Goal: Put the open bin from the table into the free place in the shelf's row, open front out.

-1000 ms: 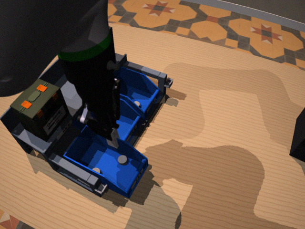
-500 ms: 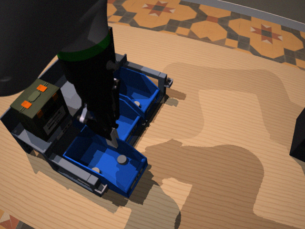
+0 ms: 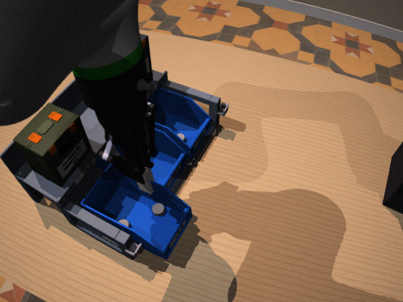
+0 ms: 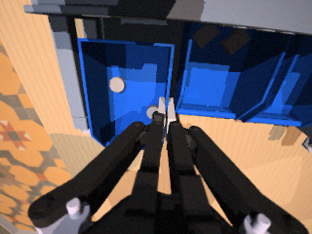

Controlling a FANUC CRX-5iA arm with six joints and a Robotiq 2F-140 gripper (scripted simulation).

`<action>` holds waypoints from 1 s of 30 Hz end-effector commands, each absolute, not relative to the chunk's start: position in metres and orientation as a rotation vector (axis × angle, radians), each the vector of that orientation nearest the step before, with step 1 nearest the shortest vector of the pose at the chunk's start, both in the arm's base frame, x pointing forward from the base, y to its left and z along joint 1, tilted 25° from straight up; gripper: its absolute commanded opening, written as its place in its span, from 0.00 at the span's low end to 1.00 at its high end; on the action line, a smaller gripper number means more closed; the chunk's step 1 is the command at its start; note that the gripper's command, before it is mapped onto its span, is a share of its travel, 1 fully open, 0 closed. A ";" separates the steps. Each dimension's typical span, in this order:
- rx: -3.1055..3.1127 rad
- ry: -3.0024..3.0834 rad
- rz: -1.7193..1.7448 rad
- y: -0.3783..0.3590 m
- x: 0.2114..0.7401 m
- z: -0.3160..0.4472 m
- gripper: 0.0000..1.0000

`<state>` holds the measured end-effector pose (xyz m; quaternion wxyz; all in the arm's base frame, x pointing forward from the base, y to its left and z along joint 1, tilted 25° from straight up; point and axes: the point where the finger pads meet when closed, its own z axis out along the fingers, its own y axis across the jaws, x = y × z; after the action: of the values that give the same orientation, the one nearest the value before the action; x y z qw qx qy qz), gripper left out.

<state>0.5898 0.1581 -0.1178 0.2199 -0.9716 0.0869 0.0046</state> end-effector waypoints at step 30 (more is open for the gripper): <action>-2.688 0.243 0.000 0.156 0.602 -0.118 0.00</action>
<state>0.6012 0.1561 -0.1181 0.2195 -0.9716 0.0878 0.0004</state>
